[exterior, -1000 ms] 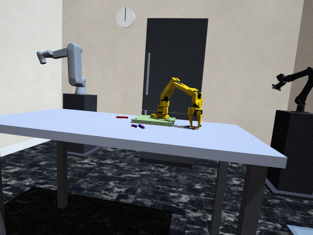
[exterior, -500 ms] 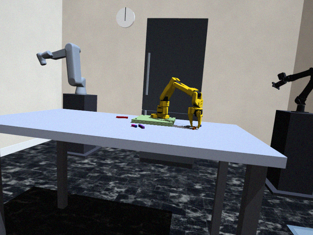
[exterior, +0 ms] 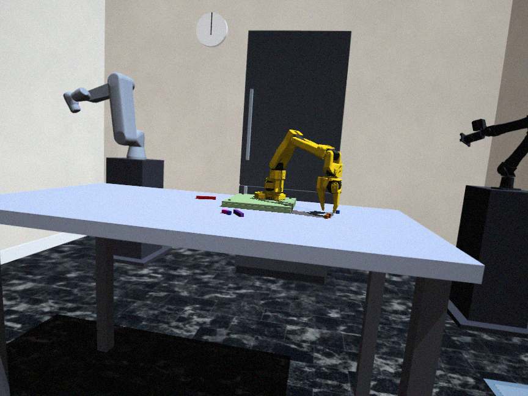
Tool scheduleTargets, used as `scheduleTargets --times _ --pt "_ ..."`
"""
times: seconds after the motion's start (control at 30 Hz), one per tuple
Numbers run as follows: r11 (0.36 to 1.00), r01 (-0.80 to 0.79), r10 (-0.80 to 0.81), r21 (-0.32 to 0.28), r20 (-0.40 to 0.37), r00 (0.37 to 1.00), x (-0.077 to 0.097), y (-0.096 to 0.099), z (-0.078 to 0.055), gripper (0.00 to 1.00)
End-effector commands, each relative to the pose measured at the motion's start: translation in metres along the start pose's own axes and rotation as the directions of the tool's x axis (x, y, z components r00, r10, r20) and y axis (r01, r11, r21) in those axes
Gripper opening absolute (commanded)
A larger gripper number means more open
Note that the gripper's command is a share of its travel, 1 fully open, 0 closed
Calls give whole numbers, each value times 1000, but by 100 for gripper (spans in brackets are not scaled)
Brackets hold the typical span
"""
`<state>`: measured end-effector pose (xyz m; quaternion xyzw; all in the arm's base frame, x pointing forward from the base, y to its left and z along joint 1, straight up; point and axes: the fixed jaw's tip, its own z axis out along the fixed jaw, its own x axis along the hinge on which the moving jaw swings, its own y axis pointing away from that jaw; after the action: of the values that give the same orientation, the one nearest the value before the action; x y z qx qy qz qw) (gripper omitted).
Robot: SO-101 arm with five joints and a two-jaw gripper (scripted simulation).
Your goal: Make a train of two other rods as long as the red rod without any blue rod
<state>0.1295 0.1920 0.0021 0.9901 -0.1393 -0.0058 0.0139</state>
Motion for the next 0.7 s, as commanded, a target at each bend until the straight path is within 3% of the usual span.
scheduleTargets --times 0.0,0.67 --pt "1000 -4 4 25 -6 1000 2 -3 -9 17" --pt "1000 -4 4 25 -6 1000 2 -3 -17 17"
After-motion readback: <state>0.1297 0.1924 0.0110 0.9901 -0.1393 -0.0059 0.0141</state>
